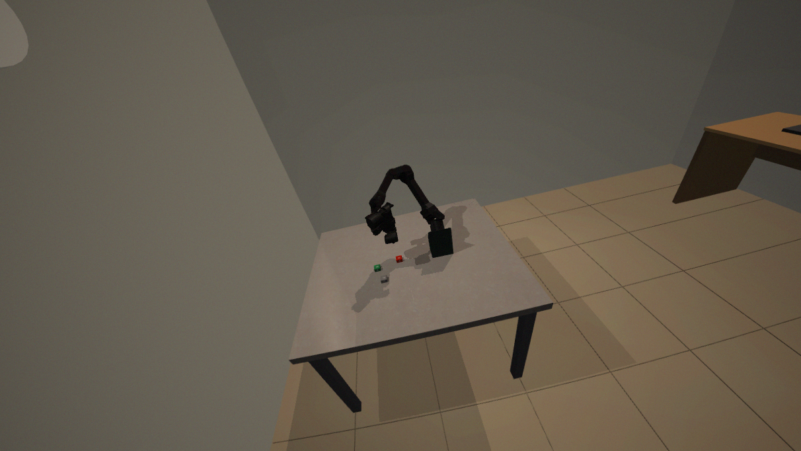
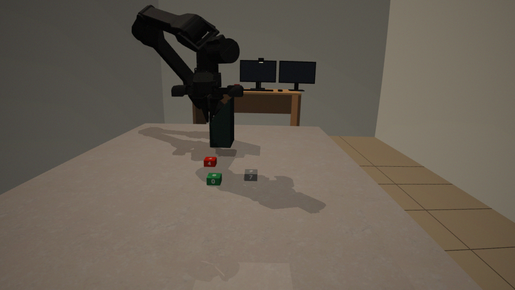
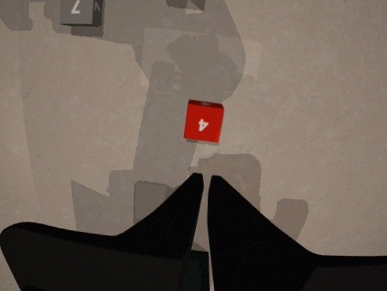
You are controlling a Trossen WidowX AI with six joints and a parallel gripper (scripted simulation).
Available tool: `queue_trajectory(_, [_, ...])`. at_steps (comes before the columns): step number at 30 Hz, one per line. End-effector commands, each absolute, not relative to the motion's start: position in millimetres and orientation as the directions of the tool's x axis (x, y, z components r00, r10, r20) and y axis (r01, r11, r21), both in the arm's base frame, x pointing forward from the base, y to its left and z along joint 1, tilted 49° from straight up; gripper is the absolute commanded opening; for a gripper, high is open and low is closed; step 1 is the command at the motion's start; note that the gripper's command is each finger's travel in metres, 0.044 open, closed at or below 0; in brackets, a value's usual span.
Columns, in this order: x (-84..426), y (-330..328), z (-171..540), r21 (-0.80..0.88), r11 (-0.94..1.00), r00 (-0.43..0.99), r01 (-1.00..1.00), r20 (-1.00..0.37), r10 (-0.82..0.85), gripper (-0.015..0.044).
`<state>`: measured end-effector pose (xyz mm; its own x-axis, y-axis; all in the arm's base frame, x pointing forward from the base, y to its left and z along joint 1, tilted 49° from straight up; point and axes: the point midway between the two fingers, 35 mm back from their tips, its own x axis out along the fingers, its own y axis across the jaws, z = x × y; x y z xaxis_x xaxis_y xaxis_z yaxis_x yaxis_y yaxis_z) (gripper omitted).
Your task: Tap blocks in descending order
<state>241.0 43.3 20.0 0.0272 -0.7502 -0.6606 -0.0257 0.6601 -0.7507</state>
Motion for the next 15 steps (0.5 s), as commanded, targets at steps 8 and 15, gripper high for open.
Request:
queue_trajectory(8, [239, -22, -32, -0.757, 0.653, 0.027, -0.032, -0.654, -0.756, 0.0020])
queue_trajectory(15, [240, -25, -34, -0.756, 0.653, 0.027, -0.032, -0.654, -0.756, 0.0020])
